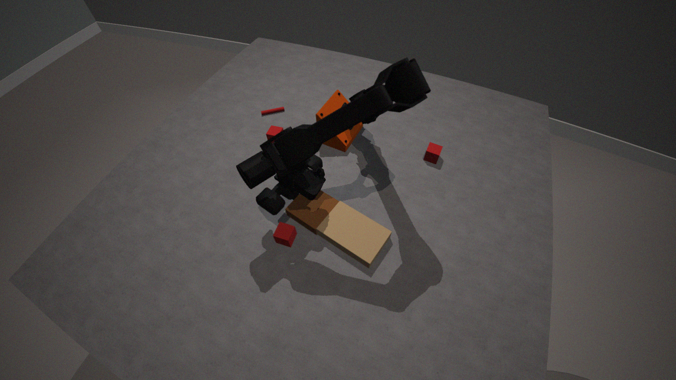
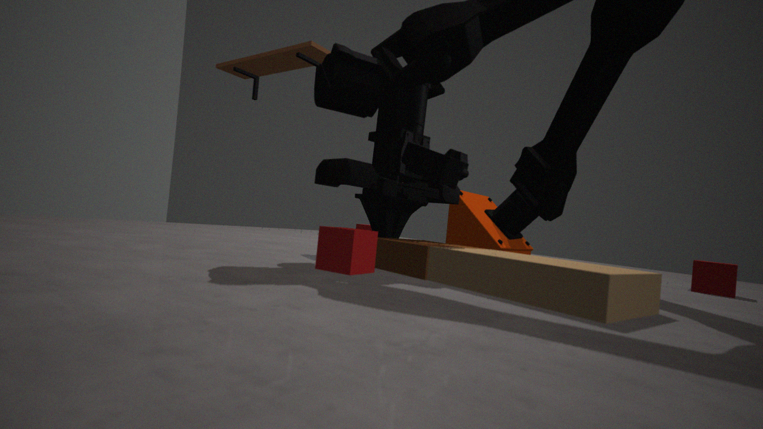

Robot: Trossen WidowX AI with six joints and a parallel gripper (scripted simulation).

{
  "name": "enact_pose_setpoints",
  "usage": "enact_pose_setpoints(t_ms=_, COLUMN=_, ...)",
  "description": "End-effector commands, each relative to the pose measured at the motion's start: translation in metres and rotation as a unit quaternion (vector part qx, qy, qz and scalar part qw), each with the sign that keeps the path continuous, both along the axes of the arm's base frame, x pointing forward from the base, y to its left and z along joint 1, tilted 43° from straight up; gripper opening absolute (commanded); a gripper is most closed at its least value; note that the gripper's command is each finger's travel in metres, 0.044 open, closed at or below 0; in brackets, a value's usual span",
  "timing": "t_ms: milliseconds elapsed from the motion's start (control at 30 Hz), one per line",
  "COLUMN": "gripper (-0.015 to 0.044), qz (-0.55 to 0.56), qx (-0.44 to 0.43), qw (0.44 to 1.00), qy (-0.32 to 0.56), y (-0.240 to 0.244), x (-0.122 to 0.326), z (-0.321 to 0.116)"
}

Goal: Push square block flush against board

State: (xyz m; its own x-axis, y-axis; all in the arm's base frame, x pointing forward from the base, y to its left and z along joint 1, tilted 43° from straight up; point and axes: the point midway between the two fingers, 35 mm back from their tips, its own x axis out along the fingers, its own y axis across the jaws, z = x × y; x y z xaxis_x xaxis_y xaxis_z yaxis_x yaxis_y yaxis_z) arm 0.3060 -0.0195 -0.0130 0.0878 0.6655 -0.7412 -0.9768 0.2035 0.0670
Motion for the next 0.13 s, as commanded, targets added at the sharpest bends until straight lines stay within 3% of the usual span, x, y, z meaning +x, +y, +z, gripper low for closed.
enact_pose_setpoints(t_ms=0, gripper=0.0000, qz=0.002, qx=0.006, qw=1.000, qy=0.003, y=0.0026, x=-0.0009, z=-0.0015)
enact_pose_setpoints(t_ms=100, gripper=0.0000, qz=0.002, qx=0.006, qw=1.000, qy=0.003, y=-0.0011, x=-0.0014, z=-0.0048)
